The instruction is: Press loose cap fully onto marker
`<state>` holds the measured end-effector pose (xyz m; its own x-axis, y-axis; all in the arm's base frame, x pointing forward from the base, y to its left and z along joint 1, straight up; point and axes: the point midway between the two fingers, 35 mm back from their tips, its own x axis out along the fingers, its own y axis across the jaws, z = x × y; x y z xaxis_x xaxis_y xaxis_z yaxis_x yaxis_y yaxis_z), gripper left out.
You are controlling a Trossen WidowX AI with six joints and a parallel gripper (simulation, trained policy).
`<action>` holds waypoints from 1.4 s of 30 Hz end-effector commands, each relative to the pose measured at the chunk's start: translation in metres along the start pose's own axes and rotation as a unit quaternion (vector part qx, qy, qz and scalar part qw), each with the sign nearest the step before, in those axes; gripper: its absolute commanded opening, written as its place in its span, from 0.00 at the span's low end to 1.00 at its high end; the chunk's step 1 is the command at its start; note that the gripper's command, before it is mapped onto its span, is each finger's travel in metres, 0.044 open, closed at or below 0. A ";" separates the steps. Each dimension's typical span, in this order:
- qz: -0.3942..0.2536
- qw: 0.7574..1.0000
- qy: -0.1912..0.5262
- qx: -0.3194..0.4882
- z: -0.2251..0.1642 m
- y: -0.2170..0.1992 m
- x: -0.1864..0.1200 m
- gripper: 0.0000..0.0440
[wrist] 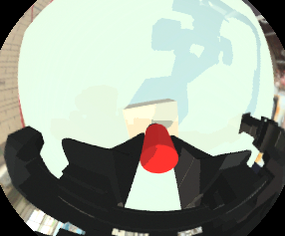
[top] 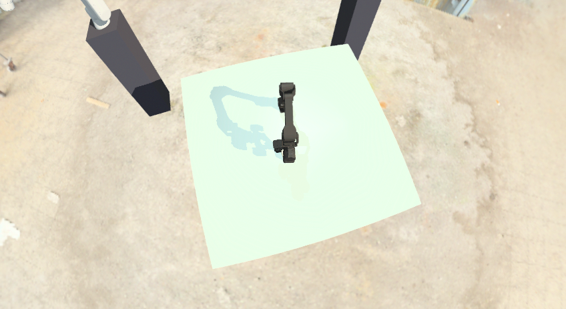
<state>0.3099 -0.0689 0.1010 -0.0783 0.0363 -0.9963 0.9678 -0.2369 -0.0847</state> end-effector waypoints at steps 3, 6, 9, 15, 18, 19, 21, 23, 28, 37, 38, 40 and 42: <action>-0.023 1.000 -0.013 0.002 0.008 -0.004 0.017 0.31; -0.023 1.000 -0.014 0.001 0.008 -0.004 0.018 0.32; -0.021 1.000 -0.014 -0.003 0.009 -0.003 0.018 0.33; -0.023 1.000 -0.013 -0.010 0.008 -0.008 0.018 0.42; -0.024 1.000 -0.012 -0.012 0.008 -0.011 0.016 0.59; -0.023 1.000 -0.012 -0.013 0.008 -0.012 0.016 0.65; -0.020 1.000 -0.013 -0.016 0.008 -0.013 0.015 0.77; -0.015 1.000 -0.014 -0.018 0.008 -0.014 0.013 0.87; 0.007 1.000 -0.017 -0.018 0.009 -0.012 0.004 1.00; 0.041 0.999 -0.022 -0.015 0.011 -0.010 -0.028 1.00; 0.043 0.999 -0.022 -0.014 0.011 -0.010 -0.031 1.00; 0.049 0.998 -0.023 -0.014 0.011 -0.010 -0.036 1.00; 0.055 0.998 -0.023 -0.014 0.012 -0.010 -0.041 1.00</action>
<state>0.3002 -0.0781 0.1366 0.0057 -0.0257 -0.9997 0.9779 -0.2087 0.0109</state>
